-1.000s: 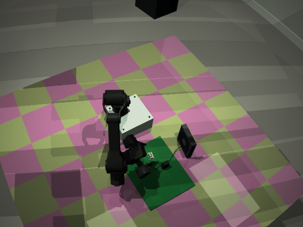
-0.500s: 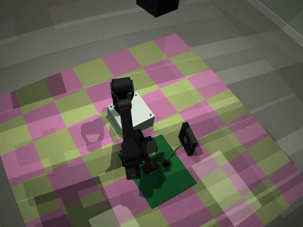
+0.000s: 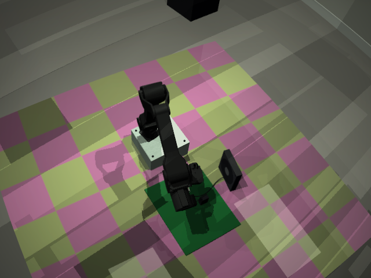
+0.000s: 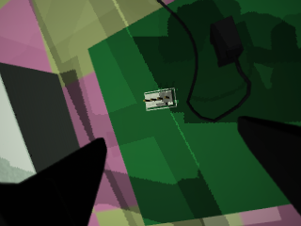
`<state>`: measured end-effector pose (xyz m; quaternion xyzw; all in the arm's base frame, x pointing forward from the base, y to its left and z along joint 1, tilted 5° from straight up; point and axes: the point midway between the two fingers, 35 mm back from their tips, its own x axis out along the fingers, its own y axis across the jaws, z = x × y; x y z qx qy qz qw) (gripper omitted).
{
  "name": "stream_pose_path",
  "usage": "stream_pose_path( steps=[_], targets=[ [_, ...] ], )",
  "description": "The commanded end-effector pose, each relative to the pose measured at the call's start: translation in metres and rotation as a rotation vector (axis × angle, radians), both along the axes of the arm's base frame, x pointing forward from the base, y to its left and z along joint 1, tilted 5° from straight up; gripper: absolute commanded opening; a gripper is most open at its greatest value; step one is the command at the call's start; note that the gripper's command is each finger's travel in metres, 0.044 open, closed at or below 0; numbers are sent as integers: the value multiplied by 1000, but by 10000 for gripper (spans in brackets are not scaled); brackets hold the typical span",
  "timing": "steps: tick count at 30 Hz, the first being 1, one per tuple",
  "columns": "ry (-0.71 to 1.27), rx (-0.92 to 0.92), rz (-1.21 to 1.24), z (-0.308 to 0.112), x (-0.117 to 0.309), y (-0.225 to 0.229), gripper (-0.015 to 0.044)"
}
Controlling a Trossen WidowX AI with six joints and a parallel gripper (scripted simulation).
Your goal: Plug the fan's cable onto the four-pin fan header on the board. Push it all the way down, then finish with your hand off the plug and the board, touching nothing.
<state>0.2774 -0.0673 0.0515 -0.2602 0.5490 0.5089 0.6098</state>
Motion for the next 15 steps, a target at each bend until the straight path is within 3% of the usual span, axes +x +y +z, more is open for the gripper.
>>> stream_pose_path(
  steps=[1,15],
  targets=[
    [-5,-95,-22,6,4,-2,440],
    [-85,-405,-140,36,21,-3,440]
  ],
)
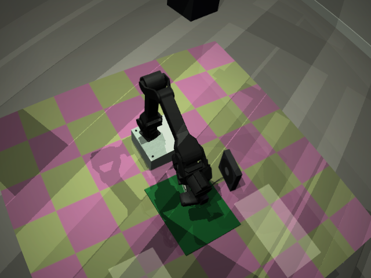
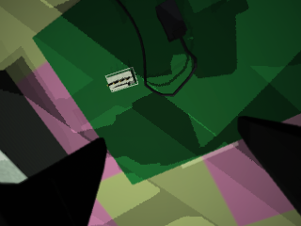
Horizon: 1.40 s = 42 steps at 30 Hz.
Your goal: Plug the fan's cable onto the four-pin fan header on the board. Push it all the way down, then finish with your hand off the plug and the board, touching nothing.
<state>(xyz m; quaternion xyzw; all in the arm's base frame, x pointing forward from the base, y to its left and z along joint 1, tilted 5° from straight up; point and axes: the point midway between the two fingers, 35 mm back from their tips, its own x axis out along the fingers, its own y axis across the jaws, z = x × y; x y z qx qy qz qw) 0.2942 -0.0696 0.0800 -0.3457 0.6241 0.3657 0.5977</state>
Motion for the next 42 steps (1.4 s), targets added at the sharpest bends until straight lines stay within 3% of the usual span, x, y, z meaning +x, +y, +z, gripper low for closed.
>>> stream_pose_path(
  steps=[1,8,27,42],
  targets=[
    [-38,-76,-36,10,5,-1,440],
    [-19,-41,-75,6,4,2,440],
    [-75,-96,-1771,31,37,47,440],
    [-101,-91,-2606,43,50,73,440]
  ],
)
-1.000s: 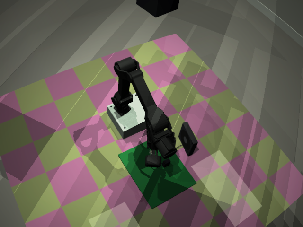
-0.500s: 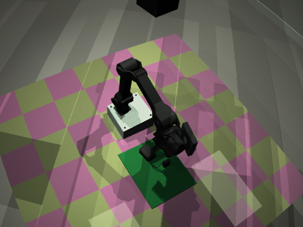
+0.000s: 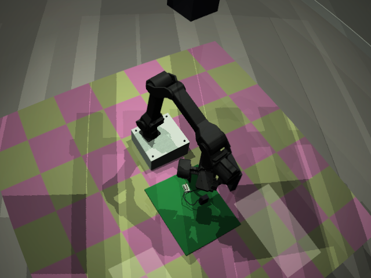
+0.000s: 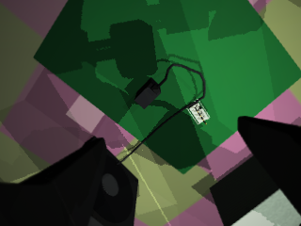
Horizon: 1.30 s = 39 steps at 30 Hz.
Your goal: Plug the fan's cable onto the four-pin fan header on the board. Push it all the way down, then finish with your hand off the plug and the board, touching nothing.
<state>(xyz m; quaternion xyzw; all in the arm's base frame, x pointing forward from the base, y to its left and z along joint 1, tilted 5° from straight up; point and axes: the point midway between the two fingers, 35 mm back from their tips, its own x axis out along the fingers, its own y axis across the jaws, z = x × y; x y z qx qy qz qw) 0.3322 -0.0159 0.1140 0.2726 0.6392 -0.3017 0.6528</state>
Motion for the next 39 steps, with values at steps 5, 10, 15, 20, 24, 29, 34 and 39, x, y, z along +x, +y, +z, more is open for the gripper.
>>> stream_pose_path(
  steps=[5,10,15,20,24,29,34,39],
  targets=[
    [-53,-26,-926,12,14,24,440],
    [-53,-26,-926,12,14,24,440],
    [-53,-26,-926,12,14,24,440],
    [-53,-26,-926,12,14,24,440],
    [-54,-26,-926,-14,17,23,440],
    [-54,-26,-926,-78,15,18,440],
    [-53,-26,-926,-88,13,17,440],
    [-53,-26,-926,-92,13,17,440]
  ],
)
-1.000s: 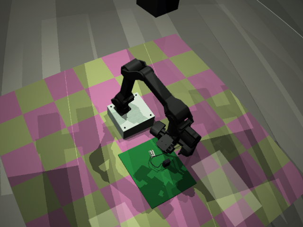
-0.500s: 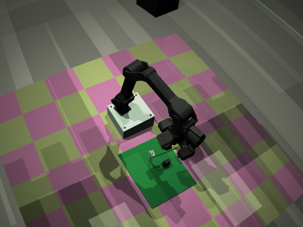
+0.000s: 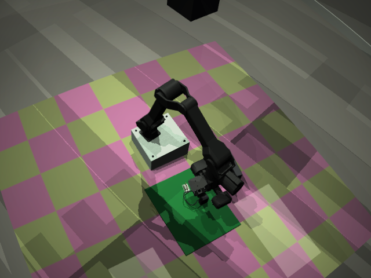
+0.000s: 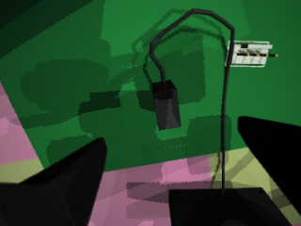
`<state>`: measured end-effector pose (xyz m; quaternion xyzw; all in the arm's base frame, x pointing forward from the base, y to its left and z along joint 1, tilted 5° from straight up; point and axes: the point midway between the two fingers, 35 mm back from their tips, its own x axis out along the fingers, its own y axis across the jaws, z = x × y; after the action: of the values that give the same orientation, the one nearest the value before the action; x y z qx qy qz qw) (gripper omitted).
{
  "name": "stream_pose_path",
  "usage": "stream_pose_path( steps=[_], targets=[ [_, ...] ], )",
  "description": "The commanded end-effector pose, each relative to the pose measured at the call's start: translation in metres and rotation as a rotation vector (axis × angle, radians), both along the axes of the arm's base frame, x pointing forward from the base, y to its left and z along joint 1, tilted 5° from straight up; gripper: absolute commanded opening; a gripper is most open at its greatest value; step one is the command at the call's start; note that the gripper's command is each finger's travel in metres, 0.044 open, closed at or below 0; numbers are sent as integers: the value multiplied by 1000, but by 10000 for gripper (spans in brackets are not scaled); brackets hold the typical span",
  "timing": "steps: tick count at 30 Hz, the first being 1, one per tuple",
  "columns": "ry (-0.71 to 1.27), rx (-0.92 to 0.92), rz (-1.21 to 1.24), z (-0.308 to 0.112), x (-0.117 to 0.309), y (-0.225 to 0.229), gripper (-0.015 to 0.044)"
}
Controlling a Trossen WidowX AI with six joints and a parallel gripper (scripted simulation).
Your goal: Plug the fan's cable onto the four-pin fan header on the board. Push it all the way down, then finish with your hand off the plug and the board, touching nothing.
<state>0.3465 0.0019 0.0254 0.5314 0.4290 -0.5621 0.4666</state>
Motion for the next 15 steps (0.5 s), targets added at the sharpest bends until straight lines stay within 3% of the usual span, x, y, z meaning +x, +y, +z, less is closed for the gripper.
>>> stream_pose_path(
  steps=[1,15],
  targets=[
    [2,-5,5,-5,-1,-1,440],
    [2,-5,5,-28,0,-3,440]
  ],
)
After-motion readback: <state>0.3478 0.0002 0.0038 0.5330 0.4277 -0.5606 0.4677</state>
